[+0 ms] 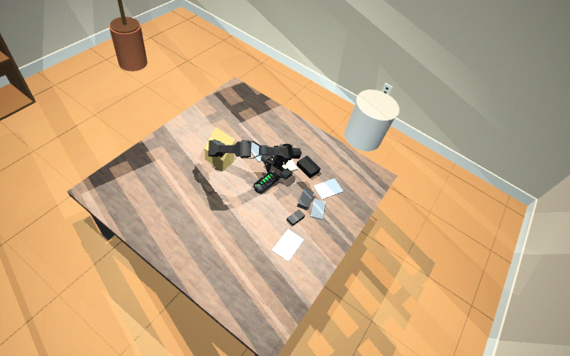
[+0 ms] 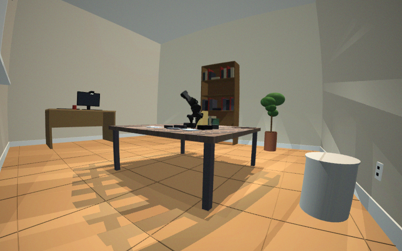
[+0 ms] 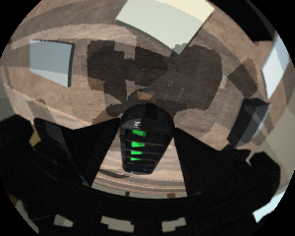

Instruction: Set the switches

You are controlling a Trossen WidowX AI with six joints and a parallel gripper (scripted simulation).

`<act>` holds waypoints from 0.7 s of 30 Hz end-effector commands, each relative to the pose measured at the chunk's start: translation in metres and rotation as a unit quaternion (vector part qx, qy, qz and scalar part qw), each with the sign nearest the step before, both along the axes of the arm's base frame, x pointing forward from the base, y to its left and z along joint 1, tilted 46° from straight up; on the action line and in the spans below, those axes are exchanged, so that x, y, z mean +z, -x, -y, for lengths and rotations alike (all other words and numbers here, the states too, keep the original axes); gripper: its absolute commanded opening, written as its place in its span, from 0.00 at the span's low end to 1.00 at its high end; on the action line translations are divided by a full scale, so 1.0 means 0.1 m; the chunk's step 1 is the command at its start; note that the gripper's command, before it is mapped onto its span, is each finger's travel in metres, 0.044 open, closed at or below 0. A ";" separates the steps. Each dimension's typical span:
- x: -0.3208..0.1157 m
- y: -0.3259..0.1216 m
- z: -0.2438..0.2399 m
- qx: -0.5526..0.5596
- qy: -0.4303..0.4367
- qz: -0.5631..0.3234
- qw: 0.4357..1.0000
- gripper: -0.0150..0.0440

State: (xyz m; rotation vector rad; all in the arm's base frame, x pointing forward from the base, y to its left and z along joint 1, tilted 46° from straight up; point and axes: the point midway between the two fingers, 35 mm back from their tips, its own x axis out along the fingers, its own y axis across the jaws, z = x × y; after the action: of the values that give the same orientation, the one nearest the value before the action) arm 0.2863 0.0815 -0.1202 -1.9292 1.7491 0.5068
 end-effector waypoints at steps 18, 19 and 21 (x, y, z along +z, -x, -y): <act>0.04 0.01 0.00 0.003 0.003 -0.001 1.000 0.82; 0.04 0.01 0.00 0.003 0.003 -0.001 1.000 0.82; 0.05 0.01 -0.01 0.003 0.002 -0.001 1.000 0.82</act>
State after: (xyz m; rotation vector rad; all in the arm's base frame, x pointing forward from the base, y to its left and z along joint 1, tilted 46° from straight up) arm 0.2861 0.0818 -0.1182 -1.9313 1.7486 0.5085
